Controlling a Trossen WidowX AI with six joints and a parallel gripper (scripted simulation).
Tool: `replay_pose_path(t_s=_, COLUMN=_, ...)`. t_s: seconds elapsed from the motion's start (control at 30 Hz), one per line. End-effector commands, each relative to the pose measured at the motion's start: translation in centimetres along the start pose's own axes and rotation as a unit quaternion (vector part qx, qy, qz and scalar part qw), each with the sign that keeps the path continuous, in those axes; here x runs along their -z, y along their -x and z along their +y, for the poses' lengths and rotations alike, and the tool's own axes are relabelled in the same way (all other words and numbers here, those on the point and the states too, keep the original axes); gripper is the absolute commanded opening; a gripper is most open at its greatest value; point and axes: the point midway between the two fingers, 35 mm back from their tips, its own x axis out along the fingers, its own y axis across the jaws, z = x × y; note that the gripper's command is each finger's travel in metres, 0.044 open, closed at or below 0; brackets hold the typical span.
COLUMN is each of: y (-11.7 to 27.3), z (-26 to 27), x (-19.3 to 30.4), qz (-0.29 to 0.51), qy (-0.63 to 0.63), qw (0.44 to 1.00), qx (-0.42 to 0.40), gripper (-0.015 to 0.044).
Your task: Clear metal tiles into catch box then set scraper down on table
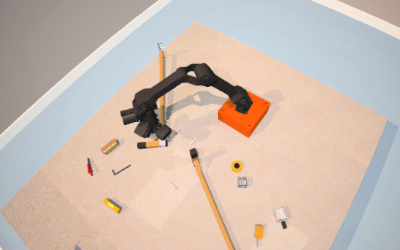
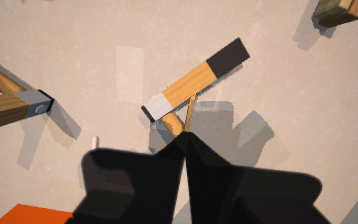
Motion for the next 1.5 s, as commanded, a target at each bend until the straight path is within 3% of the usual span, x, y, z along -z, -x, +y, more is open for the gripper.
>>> replay_pose_path(t_s=0.0, y=-0.7, z=-0.6, x=0.1, qz=0.006, qy=0.001, qw=1.000, qx=-0.005, gripper=0.0000)
replay_pose_path(t_s=1.13, y=-0.9, z=-6.0, x=1.3, qz=0.007, qy=0.002, qw=1.000, qx=-0.003, gripper=0.0000)
replay_pose_path(t_s=1.47, y=2.5, z=-5.7, x=1.0, qz=0.001, qy=-0.001, qw=1.000, qx=0.004, gripper=0.0000)
